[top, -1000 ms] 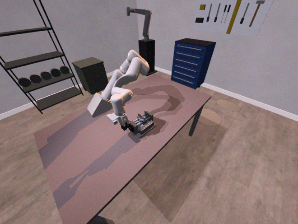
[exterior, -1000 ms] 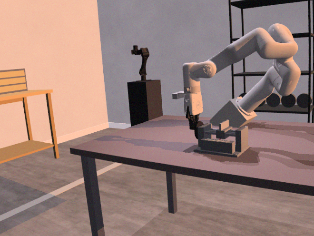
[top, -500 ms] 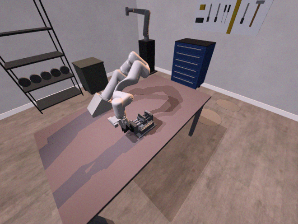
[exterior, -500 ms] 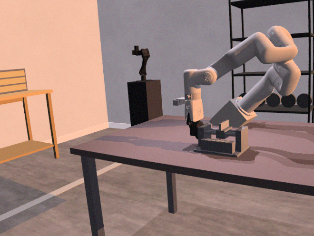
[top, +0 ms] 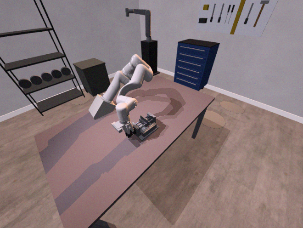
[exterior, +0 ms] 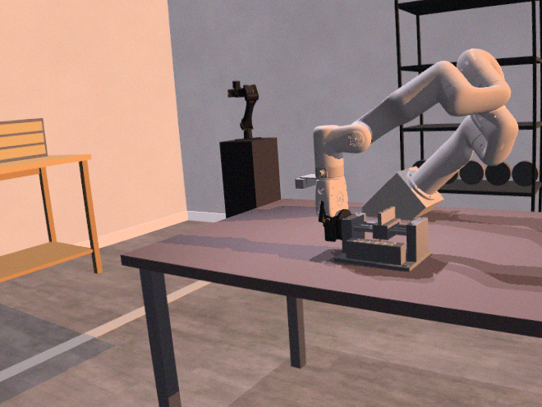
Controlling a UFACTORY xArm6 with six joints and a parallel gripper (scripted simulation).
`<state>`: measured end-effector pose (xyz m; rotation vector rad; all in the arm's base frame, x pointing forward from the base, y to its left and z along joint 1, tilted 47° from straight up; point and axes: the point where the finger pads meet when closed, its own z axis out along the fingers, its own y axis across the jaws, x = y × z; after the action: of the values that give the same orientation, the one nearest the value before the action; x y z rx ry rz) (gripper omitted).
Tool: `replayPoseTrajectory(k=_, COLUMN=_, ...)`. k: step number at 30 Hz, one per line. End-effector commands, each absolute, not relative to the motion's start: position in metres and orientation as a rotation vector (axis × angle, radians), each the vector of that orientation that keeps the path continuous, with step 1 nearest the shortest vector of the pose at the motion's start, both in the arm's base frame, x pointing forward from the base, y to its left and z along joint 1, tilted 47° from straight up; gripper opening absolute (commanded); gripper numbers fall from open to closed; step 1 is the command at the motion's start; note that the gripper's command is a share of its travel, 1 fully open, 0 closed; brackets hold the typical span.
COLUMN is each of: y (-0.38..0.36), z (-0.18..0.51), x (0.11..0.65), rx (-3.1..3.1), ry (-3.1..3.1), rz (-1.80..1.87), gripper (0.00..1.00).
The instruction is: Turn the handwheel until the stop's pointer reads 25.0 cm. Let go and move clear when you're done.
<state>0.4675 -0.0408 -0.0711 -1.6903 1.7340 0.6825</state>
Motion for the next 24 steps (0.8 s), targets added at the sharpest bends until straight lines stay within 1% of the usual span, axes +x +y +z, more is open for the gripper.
replayPoseTrajectory(k=1, y=-0.042, z=-0.070, x=0.476, rx=-1.690, ry=1.734, rz=0.678, gripper=0.06)
replayPoseTrajectory(k=24, y=-0.057, z=-0.056, x=0.499, rx=-1.690, ry=1.734, rz=0.678, gripper=0.06)
